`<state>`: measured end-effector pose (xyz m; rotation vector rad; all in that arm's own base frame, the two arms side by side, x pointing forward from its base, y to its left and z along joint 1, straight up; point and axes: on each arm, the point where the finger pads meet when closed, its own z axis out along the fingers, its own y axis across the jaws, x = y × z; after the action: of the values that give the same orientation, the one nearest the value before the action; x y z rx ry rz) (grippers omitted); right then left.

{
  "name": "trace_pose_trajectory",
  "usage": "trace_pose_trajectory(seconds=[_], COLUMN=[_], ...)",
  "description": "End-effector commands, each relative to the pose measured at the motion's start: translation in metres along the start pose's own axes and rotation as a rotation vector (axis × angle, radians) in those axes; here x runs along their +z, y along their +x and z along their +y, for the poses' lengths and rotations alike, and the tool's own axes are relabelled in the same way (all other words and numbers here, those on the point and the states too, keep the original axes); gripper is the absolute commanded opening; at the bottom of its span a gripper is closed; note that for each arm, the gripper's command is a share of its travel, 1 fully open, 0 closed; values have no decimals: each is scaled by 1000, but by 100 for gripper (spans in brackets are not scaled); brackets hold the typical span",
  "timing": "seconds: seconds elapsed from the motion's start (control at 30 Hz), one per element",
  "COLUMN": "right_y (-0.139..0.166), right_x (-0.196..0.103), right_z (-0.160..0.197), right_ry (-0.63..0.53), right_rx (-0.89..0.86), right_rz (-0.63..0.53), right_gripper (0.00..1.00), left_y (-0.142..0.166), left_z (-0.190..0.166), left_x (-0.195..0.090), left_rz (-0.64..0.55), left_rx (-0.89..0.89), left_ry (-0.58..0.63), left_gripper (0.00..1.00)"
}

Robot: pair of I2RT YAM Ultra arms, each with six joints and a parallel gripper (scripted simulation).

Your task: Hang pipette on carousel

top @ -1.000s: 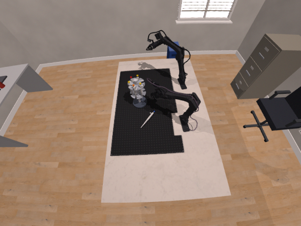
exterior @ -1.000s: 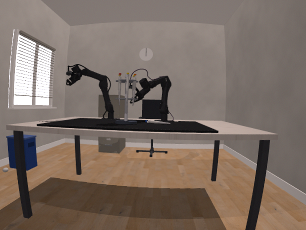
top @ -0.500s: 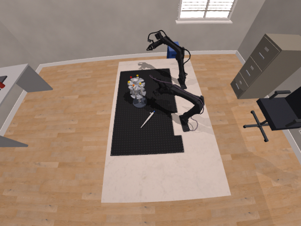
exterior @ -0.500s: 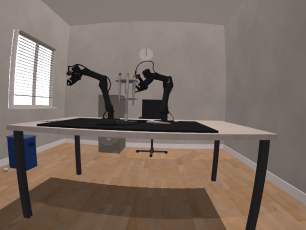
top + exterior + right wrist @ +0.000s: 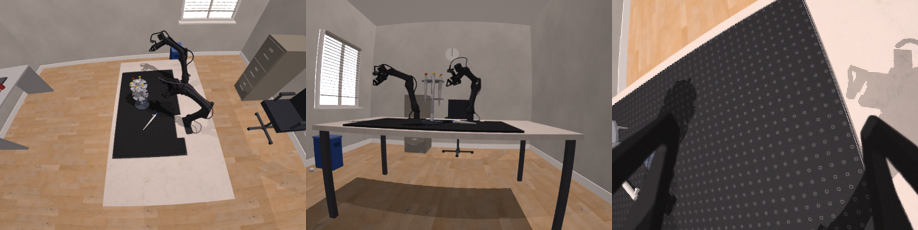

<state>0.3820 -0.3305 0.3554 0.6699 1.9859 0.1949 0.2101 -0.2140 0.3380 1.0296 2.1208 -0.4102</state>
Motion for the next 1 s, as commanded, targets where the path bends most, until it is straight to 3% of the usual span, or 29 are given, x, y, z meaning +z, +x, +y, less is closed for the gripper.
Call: trace_pose_trajectory(seconds=[0.0,0.4,0.47,0.63,0.97], right_y=[-11,-11,-11,-11,-11], right_x=[-11,-11,-11,-11,-11], right_z=[8,8,8,8,8], right_ry=[-12,-12,-12,-12,-12], right_rx=[-28,-28,-28,-28,-28], right_rz=[-29,-29,-29,-29,-29], right_gripper=[100,100,100,100,100], left_y=[17,50,50,60,87], left_z=[0,6,6,41,102], left_x=[-29,-103,-103,-94,-126], left_rz=[63,79,79,135,116], left_rx=[-60,-145,-145,-268,-529], left_ry=[-38,-105,-105,-209,-467], left_gripper=[100,100,100,100,100])
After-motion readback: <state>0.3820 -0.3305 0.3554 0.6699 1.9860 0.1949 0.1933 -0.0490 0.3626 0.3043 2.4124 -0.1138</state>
